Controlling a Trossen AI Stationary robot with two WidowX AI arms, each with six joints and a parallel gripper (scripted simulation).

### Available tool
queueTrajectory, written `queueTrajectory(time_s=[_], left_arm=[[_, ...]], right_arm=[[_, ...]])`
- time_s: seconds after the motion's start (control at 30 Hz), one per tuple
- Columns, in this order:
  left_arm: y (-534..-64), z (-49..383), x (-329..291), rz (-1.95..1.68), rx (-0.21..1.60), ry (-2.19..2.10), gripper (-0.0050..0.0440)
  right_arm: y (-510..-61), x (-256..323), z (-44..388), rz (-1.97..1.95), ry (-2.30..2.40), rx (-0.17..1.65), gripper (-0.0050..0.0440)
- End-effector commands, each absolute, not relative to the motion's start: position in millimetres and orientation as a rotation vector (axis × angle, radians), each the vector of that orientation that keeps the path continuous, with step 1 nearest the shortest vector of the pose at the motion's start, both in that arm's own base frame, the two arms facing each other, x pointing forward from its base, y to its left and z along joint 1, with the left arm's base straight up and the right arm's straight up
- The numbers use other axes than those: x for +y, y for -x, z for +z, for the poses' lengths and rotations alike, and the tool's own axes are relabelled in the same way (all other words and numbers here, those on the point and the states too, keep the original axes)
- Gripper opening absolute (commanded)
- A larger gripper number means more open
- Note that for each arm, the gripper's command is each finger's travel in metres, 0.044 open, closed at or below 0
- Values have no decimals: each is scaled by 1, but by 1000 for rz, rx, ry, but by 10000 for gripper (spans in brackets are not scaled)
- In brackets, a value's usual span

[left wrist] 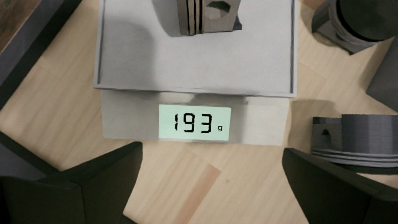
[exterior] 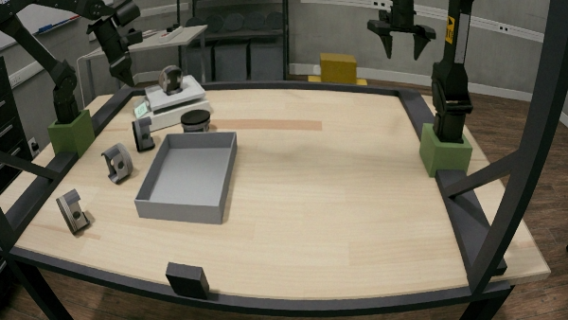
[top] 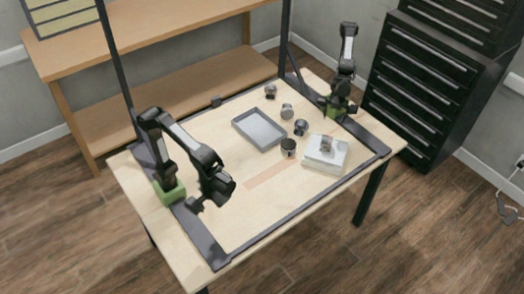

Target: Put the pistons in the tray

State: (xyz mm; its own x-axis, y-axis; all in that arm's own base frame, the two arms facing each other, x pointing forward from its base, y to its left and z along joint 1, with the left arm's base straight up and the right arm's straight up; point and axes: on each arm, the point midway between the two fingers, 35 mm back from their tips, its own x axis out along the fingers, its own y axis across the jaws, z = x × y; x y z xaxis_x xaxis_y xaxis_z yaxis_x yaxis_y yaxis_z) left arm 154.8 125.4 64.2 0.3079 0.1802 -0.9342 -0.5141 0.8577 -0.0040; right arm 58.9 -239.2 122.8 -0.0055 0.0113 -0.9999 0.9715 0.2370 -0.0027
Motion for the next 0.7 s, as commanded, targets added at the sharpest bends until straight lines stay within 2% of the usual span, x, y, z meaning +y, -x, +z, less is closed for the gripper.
queueTrajectory(time_s=[0.0,0.67], left_arm=[[-154,67,127,474,1153,315,378],[-157,69,129,473,1154,313,378]], right_arm=[[-61,-244,131,-1034,-1013,1299,400],[-61,-244,131,-1034,-1013,1299,400]])
